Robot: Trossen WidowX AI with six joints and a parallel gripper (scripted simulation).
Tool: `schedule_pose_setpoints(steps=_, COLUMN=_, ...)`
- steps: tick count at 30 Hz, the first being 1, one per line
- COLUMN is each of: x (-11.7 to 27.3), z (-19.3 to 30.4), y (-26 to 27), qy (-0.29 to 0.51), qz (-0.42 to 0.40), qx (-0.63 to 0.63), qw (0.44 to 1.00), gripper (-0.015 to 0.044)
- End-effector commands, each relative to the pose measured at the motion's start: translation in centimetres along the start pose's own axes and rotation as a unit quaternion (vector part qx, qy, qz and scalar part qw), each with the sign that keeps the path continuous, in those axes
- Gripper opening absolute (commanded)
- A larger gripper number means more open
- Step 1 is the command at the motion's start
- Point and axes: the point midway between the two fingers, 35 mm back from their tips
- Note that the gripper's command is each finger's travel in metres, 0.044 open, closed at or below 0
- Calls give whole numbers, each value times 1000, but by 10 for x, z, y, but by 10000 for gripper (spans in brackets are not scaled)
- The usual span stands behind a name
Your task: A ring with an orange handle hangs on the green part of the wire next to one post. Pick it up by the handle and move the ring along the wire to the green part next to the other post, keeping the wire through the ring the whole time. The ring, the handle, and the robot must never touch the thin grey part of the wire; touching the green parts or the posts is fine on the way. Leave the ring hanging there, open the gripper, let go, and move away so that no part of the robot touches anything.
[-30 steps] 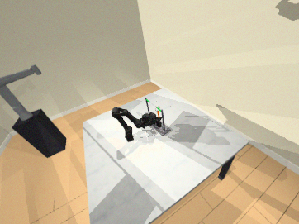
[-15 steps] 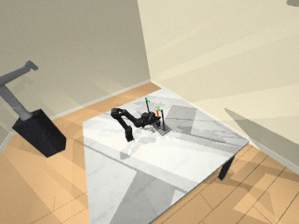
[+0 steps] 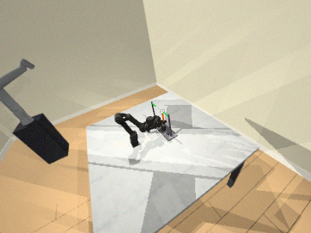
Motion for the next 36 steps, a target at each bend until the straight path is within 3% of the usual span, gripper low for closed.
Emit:
schedule_pose_setpoints(steps=1, x=1, z=-3, y=3, qy=-3, qz=2, qx=-2, qw=1000, gripper=-150)
schedule_pose_setpoints(steps=36, x=1, z=-9, y=38, qy=0, qz=4, qx=-4, qw=1000, gripper=-150)
Point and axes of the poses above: the point midway between the two fingers, 35 mm back from their tips, its own x axis back along the fingers, its own y axis across the jaws, z = x × y, and after that the axes turned 10 degrees about x, right-handed
